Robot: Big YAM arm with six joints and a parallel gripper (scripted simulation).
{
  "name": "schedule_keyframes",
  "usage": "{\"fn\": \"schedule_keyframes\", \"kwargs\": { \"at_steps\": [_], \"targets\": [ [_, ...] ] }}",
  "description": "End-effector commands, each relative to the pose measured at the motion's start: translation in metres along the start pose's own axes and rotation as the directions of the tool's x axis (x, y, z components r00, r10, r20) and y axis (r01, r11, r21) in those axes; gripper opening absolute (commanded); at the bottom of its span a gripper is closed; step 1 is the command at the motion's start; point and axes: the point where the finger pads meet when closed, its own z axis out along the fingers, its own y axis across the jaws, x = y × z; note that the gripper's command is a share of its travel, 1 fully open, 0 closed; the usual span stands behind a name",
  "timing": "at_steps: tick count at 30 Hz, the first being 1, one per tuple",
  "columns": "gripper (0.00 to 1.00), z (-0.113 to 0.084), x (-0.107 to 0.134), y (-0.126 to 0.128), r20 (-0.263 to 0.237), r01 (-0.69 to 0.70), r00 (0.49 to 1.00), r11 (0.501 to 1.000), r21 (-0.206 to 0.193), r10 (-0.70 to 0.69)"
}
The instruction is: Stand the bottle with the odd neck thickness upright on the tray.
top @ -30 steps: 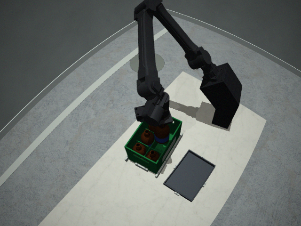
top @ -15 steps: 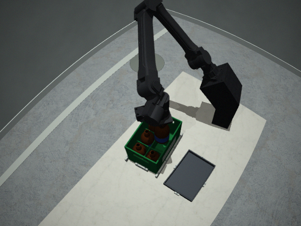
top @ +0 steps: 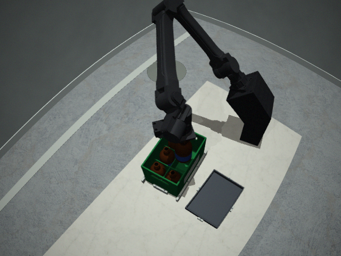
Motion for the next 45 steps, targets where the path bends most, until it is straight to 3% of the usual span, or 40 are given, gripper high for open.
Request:
{"fn": "schedule_keyframes", "kwargs": {
  "at_steps": [1,45],
  "targets": [
    [0.0,-0.0302,-0.0226,0.0128,0.05,-0.037,0.998,0.998,-0.057,0.039],
    [0.0,-0.0354,-0.0221,0.0122,0.049,-0.035,0.998,0.998,-0.056,0.038]
  ]
}}
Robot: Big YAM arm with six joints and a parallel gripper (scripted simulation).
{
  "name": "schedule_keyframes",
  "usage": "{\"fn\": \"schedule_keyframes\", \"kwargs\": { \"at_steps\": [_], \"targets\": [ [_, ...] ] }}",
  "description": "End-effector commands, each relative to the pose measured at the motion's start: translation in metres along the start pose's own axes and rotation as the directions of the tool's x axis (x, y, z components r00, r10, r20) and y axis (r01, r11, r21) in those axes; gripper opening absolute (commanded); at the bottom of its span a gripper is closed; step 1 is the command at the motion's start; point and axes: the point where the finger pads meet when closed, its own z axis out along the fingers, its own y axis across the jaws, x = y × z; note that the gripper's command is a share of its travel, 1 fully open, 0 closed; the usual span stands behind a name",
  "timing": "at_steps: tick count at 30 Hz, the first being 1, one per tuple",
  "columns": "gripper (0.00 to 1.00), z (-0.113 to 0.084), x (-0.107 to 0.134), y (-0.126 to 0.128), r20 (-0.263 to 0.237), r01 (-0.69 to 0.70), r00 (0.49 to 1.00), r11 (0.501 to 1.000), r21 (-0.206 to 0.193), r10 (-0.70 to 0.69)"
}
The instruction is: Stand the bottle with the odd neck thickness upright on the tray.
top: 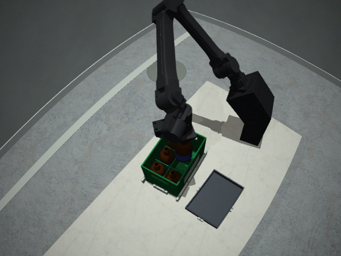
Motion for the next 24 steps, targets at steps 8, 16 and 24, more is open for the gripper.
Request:
{"fn": "schedule_keyframes", "kwargs": {
  "at_steps": [8,16,24],
  "targets": [
    [0.0,-0.043,-0.023,0.013,0.051,-0.041,0.998,0.997,-0.061,0.044],
    [0.0,-0.048,-0.023,0.012,0.051,-0.041,0.998,0.997,-0.061,0.044],
    [0.0,-0.049,-0.023,0.013,0.052,-0.043,0.998,0.997,-0.063,0.046]
  ]
}}
